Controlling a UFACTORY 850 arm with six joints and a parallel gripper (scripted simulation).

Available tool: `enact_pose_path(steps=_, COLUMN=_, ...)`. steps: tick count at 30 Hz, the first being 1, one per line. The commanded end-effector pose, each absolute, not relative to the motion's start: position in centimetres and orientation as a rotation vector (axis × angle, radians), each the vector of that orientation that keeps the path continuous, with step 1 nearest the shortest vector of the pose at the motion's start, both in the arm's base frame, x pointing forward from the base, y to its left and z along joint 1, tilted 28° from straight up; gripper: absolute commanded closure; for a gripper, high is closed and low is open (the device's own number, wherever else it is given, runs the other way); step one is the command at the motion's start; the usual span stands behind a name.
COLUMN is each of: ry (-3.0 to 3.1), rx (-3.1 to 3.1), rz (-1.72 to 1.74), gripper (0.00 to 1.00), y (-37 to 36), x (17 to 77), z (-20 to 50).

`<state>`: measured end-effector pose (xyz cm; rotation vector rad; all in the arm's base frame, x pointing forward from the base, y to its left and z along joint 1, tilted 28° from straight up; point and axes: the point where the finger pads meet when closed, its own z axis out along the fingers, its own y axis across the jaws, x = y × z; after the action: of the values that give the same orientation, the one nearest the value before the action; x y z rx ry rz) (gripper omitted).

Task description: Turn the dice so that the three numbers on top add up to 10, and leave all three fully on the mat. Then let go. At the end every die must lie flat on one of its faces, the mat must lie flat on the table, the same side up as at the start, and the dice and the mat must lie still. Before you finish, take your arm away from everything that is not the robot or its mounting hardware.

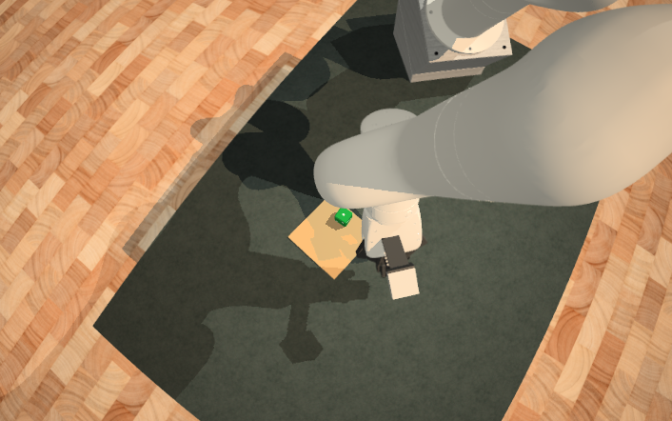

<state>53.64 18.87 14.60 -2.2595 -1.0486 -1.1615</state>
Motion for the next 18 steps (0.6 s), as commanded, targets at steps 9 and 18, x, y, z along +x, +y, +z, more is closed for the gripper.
enact_pose_path(steps=9, ry=-0.881, rx=-1.894, rz=-1.552, gripper=0.73, y=18.94, x=53.39, z=14.22)
enact_pose_path(steps=18, ry=-0.801, rx=-1.722, rz=-1.693, gripper=0.73, y=18.84, x=53.33, z=14.16)
